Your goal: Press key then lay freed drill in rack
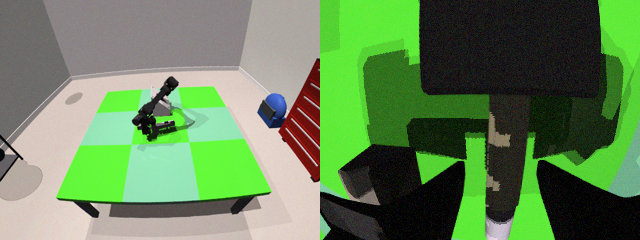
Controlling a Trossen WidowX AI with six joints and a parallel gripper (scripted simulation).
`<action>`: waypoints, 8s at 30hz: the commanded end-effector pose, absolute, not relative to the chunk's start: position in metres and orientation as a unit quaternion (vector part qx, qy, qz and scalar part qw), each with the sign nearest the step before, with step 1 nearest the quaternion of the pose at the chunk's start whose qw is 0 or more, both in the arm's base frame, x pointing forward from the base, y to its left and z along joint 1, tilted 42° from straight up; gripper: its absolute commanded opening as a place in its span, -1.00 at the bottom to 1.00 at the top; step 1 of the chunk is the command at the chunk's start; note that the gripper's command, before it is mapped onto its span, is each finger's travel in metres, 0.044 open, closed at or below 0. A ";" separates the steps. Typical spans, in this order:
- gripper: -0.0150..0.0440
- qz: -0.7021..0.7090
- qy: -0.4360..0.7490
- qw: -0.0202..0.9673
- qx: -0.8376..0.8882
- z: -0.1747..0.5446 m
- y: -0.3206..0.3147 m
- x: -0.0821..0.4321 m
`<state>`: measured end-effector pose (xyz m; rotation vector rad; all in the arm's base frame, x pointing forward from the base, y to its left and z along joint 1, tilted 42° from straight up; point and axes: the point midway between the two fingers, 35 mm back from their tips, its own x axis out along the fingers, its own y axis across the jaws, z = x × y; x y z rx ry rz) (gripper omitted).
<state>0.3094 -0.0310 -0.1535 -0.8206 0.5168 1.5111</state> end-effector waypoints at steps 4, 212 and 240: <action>-0.33 0.658 0.225 0.623 -0.357 -0.154 -0.031 0.309; -0.49 0.657 0.229 0.624 -0.354 -0.172 -0.126 0.275; -0.49 0.657 0.230 0.624 -0.354 -0.184 -0.129 0.245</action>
